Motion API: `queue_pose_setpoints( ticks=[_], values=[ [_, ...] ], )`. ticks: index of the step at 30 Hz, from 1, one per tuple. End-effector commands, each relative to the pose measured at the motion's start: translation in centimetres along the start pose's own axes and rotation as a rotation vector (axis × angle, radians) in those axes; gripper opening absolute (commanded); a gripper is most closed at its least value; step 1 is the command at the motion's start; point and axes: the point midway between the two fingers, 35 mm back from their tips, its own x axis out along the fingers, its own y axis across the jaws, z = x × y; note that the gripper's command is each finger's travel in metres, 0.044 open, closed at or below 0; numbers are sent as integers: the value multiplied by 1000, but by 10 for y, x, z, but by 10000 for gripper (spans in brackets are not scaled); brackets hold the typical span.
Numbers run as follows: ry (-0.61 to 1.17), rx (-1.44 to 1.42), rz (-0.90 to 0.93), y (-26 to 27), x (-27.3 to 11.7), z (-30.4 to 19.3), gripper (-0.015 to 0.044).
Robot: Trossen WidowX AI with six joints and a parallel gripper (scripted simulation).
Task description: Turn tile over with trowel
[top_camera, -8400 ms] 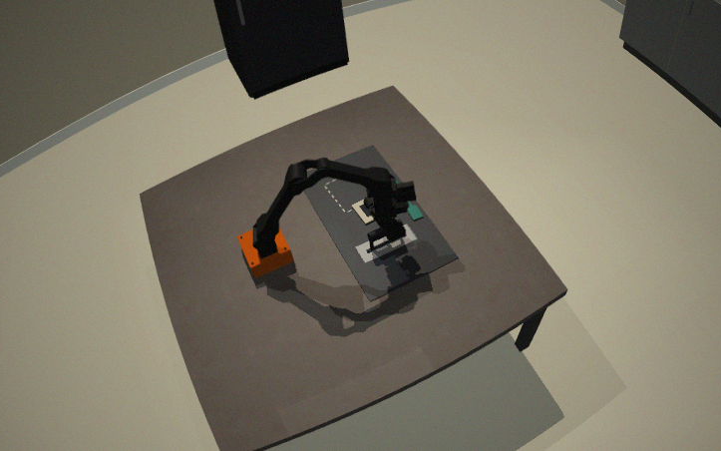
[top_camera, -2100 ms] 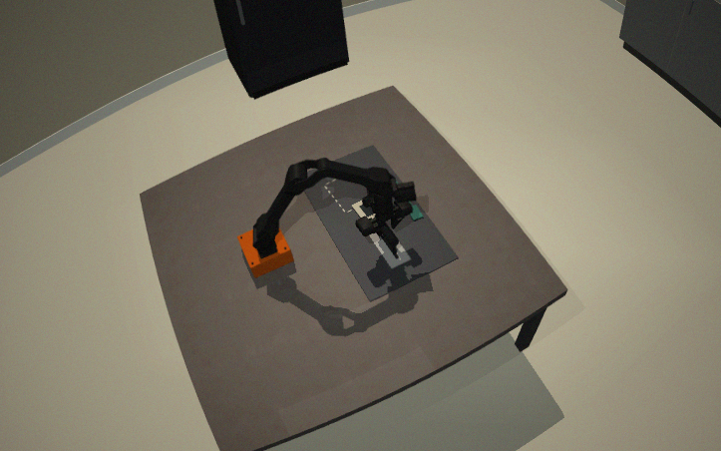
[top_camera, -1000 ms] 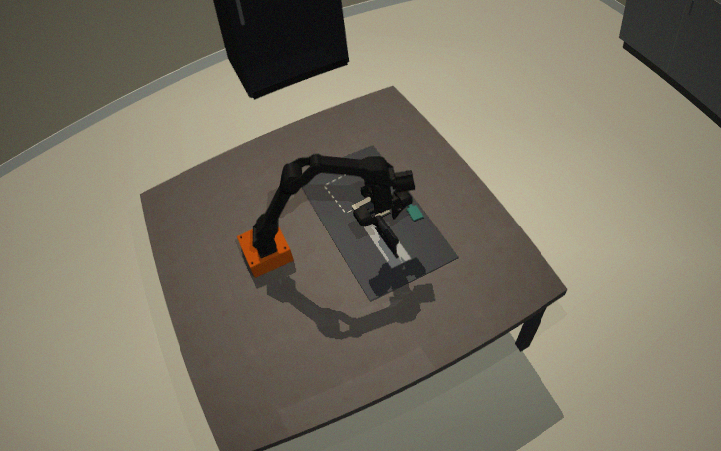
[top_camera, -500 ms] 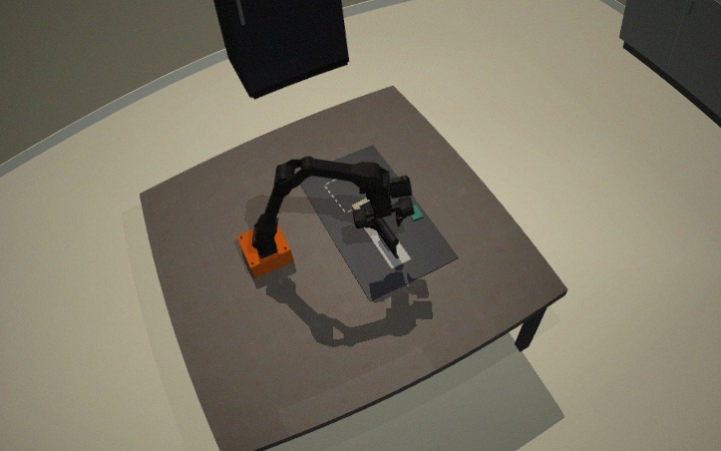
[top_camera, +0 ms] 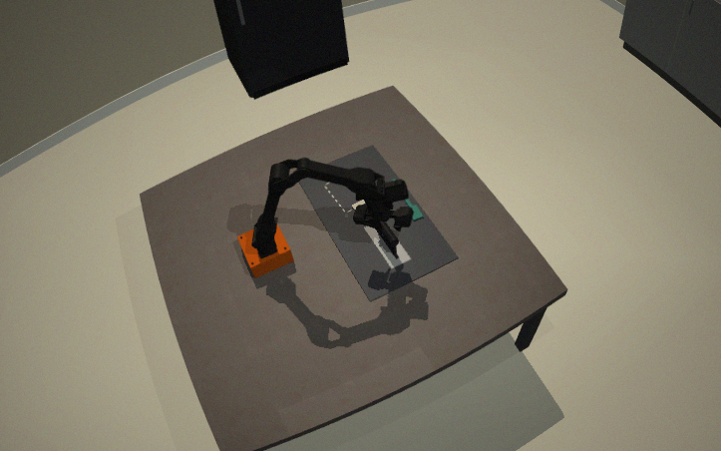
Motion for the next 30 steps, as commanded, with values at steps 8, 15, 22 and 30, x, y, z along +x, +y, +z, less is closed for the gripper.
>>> queue_pose_setpoints(
  ticks=[8, 15, 22, 30],
  values=[
    [-84, 374, -49, 5, 11, 2, 300],
    [-145, 605, -67, 8, 17, 3, 300],
    [-217, 833, -74, 12, 21, 5, 300],
    [-308, 1089, -66, 18, 24, 7, 300]
  ],
)
